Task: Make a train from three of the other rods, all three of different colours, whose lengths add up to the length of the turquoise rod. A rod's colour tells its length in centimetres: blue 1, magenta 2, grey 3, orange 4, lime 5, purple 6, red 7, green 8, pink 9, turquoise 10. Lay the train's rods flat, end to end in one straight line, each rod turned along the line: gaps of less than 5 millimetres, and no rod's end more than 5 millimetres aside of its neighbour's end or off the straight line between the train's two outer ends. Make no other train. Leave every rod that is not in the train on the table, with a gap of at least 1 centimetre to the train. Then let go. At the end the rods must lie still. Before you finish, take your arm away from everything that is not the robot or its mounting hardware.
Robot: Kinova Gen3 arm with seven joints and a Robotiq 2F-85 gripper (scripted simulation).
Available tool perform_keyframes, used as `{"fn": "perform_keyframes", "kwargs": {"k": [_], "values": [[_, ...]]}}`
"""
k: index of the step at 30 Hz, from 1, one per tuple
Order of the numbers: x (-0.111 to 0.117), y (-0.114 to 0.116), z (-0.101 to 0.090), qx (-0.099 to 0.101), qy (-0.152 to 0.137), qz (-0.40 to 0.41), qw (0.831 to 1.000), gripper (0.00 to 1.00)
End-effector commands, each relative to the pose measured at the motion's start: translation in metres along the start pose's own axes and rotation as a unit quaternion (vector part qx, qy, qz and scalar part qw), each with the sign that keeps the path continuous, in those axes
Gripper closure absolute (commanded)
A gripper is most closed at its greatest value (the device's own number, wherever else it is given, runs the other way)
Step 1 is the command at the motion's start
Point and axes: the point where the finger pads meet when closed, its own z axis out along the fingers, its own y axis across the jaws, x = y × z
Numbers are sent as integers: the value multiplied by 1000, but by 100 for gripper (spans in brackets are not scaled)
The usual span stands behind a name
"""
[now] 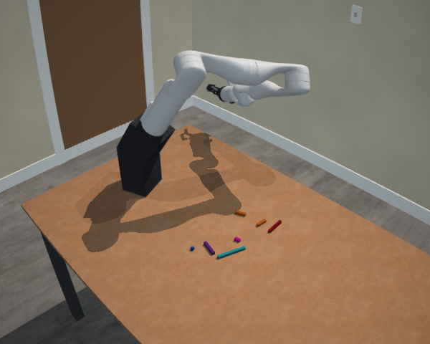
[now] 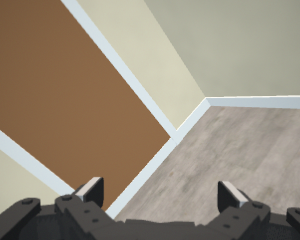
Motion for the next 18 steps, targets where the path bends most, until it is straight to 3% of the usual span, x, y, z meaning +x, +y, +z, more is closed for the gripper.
{"fn": "perform_keyframes", "kwargs": {"k": [1, 18], "values": [[6, -3, 1, 2, 2, -6, 1000, 0], [62, -43, 6, 28, 21, -66, 997, 0]]}}
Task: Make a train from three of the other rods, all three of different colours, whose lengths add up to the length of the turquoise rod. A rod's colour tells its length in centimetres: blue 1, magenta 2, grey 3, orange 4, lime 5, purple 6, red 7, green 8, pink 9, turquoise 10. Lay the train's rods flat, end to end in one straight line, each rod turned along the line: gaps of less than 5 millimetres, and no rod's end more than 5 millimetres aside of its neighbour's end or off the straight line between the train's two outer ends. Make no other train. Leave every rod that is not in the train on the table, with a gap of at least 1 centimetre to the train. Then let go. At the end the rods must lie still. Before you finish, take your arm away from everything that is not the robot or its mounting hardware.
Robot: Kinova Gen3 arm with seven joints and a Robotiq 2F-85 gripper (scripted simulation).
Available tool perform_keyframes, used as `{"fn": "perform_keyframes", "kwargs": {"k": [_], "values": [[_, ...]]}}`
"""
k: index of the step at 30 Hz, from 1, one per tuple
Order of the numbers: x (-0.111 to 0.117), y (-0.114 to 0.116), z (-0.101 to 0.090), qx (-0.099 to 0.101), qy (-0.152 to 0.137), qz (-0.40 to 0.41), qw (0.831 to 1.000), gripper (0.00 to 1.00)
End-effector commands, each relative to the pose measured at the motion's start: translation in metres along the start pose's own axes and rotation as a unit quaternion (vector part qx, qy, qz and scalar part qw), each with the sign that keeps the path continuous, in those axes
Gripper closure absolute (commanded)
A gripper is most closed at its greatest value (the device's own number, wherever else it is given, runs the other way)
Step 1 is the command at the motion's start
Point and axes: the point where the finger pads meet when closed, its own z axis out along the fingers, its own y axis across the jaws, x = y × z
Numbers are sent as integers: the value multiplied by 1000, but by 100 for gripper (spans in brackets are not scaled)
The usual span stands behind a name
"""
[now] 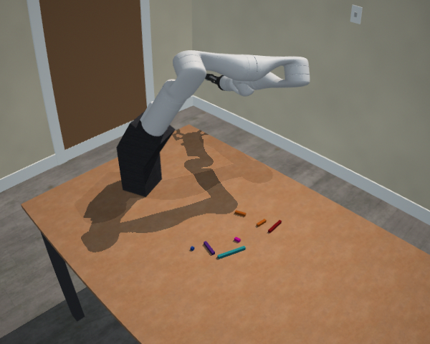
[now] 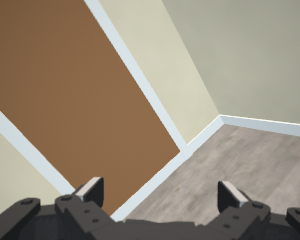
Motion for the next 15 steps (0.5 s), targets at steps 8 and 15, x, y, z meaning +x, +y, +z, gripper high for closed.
{"fn": "perform_keyframes", "kwargs": {"k": [8, 15], "values": [[72, -47, 7, 31, 25, -74, 996, 0], [116, -85, 8, 53, 43, -124, 990, 0]]}}
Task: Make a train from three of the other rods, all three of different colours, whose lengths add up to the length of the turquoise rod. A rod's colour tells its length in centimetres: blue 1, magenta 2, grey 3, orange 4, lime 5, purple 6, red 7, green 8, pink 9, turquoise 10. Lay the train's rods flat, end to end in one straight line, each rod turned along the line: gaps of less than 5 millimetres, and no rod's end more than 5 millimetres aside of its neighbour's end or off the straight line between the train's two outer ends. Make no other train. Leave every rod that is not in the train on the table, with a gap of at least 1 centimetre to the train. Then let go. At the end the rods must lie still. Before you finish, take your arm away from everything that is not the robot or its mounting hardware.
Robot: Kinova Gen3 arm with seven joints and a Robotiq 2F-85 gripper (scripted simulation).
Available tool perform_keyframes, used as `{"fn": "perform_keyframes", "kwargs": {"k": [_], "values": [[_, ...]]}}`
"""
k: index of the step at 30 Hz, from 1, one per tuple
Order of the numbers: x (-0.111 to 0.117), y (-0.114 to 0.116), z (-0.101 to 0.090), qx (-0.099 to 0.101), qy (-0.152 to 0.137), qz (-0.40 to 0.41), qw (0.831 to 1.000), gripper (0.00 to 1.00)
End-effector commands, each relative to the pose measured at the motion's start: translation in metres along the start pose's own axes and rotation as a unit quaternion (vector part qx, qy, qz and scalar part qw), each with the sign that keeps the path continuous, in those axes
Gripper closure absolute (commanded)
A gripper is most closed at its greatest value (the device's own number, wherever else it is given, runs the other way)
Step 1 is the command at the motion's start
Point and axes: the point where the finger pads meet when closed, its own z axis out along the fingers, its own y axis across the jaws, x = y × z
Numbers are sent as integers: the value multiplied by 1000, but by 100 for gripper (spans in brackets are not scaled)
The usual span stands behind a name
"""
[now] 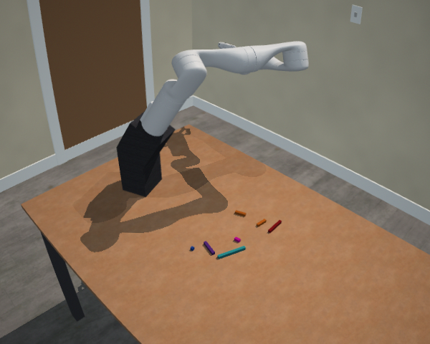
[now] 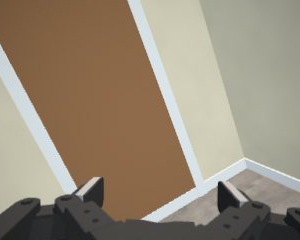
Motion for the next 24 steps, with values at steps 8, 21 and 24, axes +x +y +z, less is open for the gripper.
{"fn": "perform_keyframes", "kwargs": {"k": [8, 21, 24], "values": [[65, -37, 8, 26, 22, -64, 997, 0], [90, -55, 9, 38, 33, -90, 995, 0], [90, -55, 9, 38, 33, -90, 995, 0]]}}
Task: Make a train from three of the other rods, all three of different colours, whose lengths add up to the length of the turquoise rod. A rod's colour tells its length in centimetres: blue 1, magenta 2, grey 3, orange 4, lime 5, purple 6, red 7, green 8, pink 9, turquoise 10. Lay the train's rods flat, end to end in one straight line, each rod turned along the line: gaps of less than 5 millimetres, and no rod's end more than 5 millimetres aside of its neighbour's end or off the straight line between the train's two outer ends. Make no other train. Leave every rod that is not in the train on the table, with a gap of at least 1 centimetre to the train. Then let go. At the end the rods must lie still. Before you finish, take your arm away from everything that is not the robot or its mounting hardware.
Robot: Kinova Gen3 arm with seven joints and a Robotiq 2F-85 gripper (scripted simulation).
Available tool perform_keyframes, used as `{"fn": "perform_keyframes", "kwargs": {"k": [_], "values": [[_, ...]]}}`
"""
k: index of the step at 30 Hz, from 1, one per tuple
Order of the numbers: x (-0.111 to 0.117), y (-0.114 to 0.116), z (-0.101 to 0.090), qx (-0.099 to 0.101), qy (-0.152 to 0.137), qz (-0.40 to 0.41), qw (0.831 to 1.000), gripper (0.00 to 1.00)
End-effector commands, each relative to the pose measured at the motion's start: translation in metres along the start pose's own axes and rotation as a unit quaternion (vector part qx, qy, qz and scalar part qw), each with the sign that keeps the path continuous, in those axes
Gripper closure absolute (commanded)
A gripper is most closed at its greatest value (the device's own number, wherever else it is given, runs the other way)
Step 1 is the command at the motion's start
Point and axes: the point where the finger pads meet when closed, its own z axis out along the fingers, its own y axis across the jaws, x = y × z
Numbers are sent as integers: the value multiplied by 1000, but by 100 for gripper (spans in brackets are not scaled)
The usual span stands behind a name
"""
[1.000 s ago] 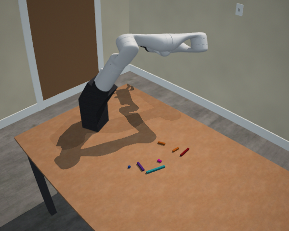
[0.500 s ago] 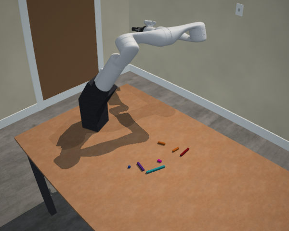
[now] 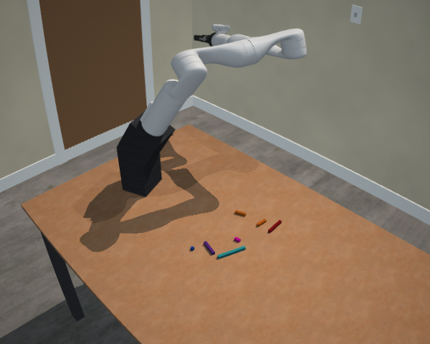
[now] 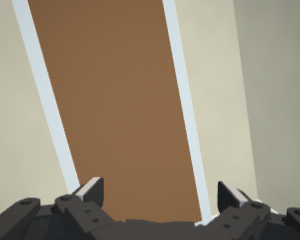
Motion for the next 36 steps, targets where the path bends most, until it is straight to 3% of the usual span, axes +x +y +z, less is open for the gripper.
{"fn": "perform_keyframes", "kwargs": {"k": [1, 2, 3, 10, 11, 17, 18, 27, 28, 34, 35, 36], "values": [[3, -1, 0, 0, 1, -3, 1000, 0], [3, -1, 0, 0, 1, -3, 1000, 0], [18, -8, 2, 7, 6, -17, 1000, 0], [18, -8, 2, 7, 6, -17, 1000, 0], [32, -16, 4, 13, 12, -30, 999, 0], [32, -16, 4, 13, 12, -30, 999, 0], [47, -25, 6, 19, 18, -45, 999, 0], [47, -25, 6, 19, 18, -45, 999, 0], [63, -34, 7, 26, 24, -60, 998, 0], [63, -34, 7, 26, 24, -60, 998, 0], [78, -43, 8, 33, 31, -75, 996, 0], [78, -43, 8, 33, 31, -75, 996, 0]]}}
